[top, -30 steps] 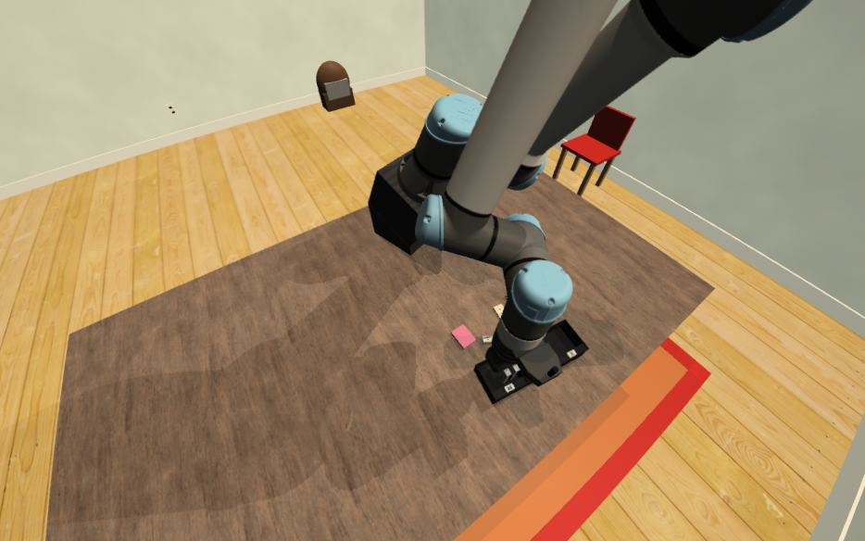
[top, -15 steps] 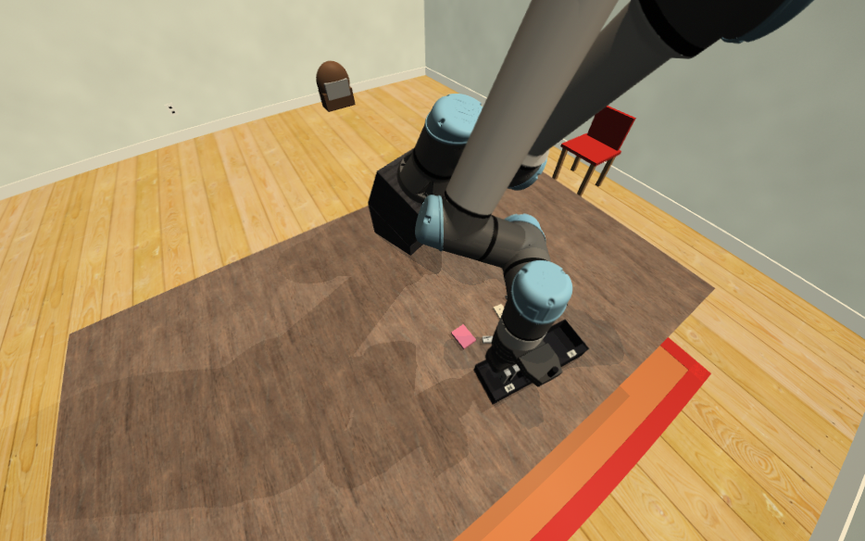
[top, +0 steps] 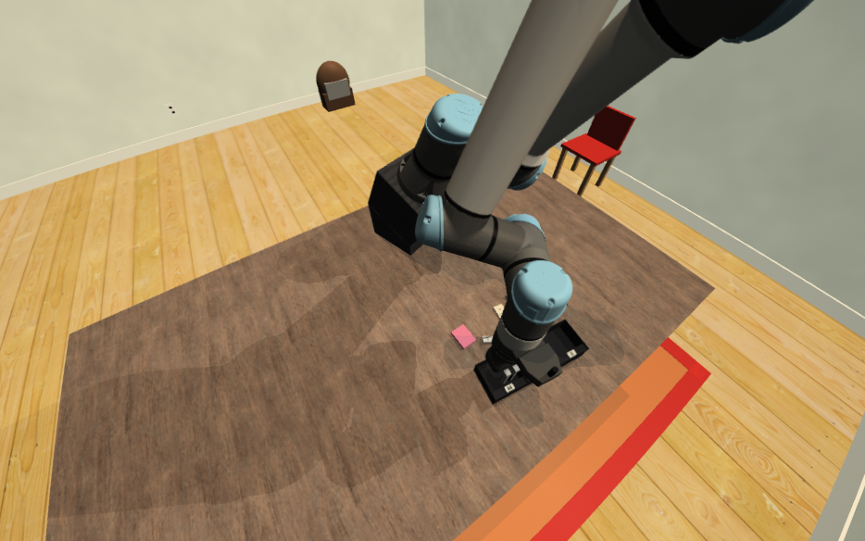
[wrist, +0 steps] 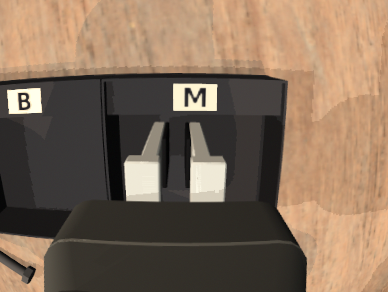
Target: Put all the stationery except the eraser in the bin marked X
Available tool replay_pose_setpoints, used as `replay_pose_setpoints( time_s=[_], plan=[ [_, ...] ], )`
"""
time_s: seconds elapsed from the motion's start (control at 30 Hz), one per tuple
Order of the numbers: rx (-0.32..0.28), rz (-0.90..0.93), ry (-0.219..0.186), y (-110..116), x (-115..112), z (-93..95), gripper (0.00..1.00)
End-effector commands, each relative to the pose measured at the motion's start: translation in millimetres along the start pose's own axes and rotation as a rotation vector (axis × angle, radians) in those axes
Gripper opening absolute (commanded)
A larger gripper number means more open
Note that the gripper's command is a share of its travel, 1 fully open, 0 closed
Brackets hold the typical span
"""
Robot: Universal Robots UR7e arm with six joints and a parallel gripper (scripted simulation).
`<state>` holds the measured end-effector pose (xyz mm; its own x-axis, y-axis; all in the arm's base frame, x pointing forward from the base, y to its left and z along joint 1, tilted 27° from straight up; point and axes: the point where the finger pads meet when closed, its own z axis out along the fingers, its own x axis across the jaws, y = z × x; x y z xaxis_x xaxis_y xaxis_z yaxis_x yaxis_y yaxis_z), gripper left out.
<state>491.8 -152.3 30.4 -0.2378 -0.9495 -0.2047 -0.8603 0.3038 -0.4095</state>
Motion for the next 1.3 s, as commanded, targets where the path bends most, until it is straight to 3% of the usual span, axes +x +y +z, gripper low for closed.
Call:
replay_pose_setpoints(
  time_s=[0.0,0.4,1.27],
  plan=[
    [0.001,0.000,0.000,-0.4,0.1,-0.3,0.31],
    [0.001,0.000,0.000,-0.4,0.1,-0.3,0.31],
    [0.001,0.000,0.001,-0.4,0.1,-29.6,0.31]
  ],
)
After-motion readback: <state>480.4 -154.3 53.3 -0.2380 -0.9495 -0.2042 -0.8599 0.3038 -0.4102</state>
